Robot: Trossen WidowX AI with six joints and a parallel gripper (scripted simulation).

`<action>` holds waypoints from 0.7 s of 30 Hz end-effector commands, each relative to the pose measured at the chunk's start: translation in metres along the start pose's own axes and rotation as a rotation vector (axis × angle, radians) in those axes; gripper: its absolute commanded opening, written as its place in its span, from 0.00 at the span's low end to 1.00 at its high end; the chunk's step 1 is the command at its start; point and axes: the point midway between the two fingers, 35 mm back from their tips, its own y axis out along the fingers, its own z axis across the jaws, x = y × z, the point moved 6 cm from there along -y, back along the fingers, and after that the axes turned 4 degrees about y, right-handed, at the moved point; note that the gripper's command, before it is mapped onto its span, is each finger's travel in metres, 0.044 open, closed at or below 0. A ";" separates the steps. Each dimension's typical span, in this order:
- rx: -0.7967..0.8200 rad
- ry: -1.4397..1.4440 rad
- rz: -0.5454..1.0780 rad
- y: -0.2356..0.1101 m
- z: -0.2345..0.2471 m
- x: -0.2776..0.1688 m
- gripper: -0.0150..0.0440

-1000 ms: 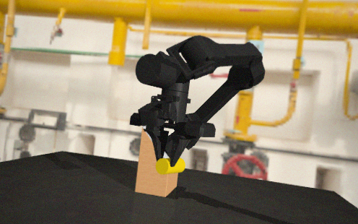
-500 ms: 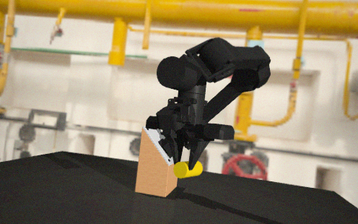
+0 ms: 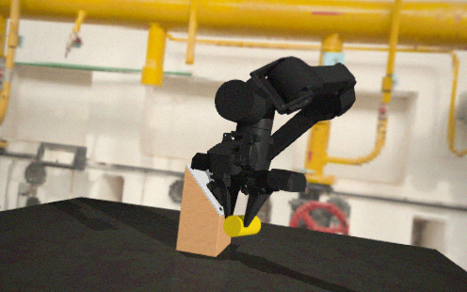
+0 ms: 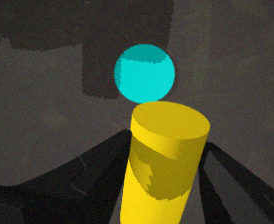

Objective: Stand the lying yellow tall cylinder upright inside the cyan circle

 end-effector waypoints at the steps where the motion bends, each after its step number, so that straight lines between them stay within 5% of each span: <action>1: -0.021 -0.008 -0.020 0.001 0.001 -0.003 0.43; 21: -0.122 -0.040 -0.101 0.016 -0.001 -0.006 0.43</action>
